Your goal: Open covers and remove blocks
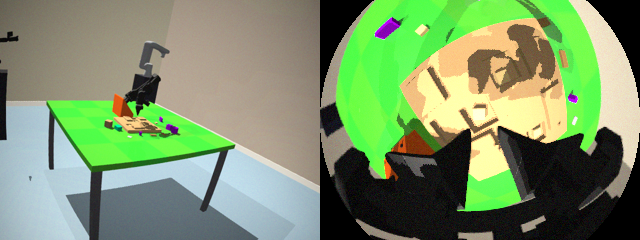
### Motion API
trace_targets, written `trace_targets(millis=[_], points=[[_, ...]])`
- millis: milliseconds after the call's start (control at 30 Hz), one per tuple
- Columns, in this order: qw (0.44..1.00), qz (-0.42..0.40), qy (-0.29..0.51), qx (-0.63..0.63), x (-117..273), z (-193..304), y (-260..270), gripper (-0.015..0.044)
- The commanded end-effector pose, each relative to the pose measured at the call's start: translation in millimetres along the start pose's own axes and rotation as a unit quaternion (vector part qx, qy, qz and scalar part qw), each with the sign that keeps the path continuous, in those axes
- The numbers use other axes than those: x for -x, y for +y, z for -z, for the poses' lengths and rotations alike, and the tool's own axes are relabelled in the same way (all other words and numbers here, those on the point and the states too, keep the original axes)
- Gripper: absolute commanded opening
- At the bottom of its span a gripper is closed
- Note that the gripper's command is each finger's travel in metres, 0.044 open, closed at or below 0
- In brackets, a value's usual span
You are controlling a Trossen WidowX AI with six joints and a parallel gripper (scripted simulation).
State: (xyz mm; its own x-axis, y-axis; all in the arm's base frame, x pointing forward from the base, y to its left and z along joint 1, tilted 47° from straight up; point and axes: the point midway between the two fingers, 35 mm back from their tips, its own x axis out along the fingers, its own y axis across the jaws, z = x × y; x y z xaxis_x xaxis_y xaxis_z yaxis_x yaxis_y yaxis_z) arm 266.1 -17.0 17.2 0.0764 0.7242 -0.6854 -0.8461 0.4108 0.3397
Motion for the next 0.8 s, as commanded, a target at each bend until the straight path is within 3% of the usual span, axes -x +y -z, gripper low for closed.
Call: trace_targets(millis=[0,300,767], points=[[1.0,-0.001,0.0,0.0,-7,0,1,0.0144],[1.0,-0.002,0.0,0.0,-30,-1,2,0.0144],[1.0,-0.002,0.0,0.0,-30,-1,2,0.0144]])
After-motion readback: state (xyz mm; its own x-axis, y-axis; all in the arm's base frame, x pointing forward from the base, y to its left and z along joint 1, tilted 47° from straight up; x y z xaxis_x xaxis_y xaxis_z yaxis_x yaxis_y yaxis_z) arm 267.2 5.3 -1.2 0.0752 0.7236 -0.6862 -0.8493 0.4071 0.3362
